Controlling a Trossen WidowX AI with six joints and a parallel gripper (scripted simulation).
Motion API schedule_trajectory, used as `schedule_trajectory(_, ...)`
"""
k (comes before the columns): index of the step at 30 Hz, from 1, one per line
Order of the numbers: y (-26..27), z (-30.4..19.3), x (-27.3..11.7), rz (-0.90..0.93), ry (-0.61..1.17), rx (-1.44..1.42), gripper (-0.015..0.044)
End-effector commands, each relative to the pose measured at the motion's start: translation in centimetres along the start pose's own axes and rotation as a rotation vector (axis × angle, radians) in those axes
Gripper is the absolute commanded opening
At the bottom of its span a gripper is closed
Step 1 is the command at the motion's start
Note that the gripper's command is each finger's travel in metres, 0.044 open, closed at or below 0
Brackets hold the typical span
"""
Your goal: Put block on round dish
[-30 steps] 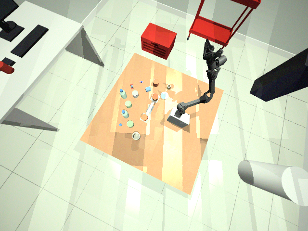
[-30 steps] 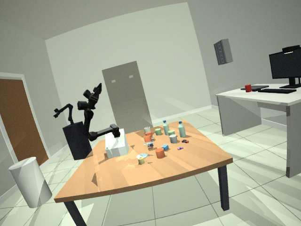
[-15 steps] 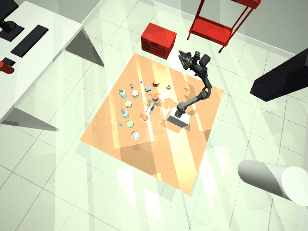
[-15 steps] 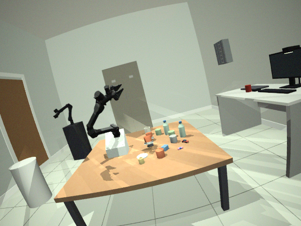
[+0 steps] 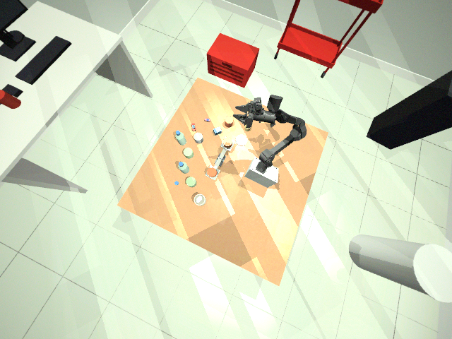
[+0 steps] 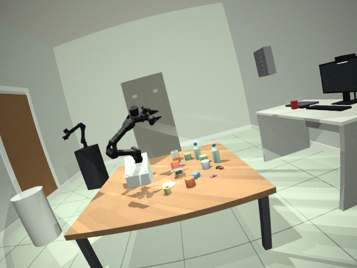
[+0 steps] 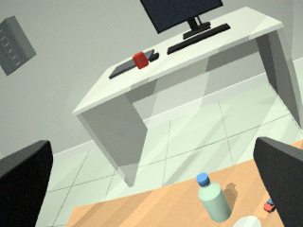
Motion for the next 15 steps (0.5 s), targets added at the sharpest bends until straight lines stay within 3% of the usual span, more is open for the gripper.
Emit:
schedule_trajectory(1,2.2,-3.7,1.4,0.001,0.121,-0.011,0.0440)
schedule_trajectory(15,7.2,-19.1,2.0,-0.106,0.532,-0.133,0.0440)
Point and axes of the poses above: the point midway between the two fingers, 35 mm back from their tips, its own x axis out along the fingers, its own y axis across the jaws, z = x × y, the point moved 1 cm from there along -x, back along the fingers, and after that the axes turned 13 degrees about -x, right-handed, at the moved point
